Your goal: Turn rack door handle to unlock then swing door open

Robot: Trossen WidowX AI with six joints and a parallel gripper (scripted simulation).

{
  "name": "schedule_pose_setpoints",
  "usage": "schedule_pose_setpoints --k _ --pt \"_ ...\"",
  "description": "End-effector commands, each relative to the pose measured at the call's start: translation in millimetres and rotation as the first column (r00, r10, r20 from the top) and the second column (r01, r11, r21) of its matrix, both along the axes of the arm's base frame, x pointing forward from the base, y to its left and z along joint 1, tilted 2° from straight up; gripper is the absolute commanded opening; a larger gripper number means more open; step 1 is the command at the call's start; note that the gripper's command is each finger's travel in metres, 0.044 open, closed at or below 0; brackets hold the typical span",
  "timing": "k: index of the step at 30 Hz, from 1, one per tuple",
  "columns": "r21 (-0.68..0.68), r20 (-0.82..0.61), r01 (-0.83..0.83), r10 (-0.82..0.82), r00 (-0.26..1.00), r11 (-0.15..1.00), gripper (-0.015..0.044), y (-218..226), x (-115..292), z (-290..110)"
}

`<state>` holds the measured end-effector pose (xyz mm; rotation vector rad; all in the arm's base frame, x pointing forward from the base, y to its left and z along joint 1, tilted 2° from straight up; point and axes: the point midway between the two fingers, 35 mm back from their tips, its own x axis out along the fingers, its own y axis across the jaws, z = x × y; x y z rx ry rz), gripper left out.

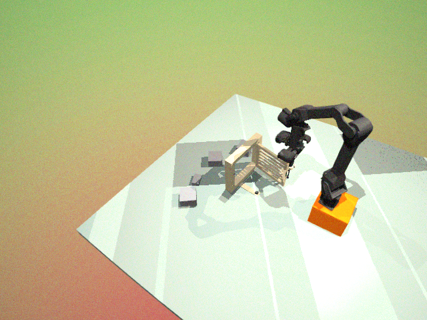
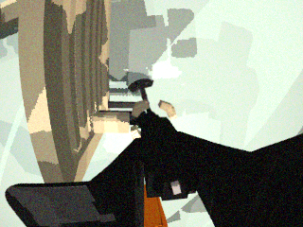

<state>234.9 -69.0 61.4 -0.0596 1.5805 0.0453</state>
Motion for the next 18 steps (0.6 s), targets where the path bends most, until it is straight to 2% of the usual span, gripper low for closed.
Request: schedule_pose_setpoints --k 1,10,18 --pt "-0.002 0.001 -0.076 0.076 0.997 0.997 0.0016 -9 3 0" --pt "-0.003 -0.001 -0.19 0.19 0.982 0.982 0.0016 -27 8 1" --pt "-0.003 -0.001 -0.197 0.197 0.98 0.98 0.0016 -28 9 1"
